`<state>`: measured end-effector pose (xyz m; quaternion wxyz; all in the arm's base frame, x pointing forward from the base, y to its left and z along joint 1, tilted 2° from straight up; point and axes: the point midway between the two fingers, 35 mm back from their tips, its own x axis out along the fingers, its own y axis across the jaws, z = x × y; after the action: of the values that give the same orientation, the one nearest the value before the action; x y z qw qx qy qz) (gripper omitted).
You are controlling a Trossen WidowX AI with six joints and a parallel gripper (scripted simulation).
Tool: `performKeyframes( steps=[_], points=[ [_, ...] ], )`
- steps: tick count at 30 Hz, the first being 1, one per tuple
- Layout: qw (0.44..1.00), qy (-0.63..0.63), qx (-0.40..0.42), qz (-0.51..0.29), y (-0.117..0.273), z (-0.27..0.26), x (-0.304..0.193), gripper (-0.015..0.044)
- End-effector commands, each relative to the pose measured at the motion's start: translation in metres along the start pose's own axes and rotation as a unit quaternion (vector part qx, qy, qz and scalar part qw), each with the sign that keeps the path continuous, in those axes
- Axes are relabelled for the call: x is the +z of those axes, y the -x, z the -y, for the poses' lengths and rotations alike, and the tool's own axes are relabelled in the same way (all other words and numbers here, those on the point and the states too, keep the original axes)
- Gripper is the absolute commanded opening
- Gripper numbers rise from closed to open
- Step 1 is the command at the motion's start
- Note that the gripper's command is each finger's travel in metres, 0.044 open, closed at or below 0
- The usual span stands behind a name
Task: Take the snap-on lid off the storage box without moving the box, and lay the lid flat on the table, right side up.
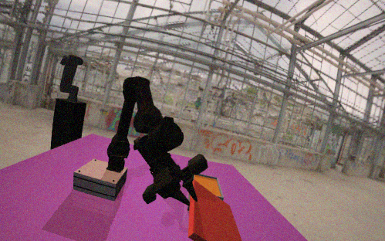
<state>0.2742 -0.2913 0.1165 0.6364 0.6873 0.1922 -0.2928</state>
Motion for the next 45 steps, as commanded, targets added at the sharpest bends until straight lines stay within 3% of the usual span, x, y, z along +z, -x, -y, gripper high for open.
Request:
performKeyframes(
  steps=[1,45],
  points=[
    [1.000,0.003,0.005,-0.003,-0.002,0.001,-0.001,0.0000],
    [1.000,0.003,0.005,-0.003,-0.025,0.028,-0.001,0.0000]
  ],
)
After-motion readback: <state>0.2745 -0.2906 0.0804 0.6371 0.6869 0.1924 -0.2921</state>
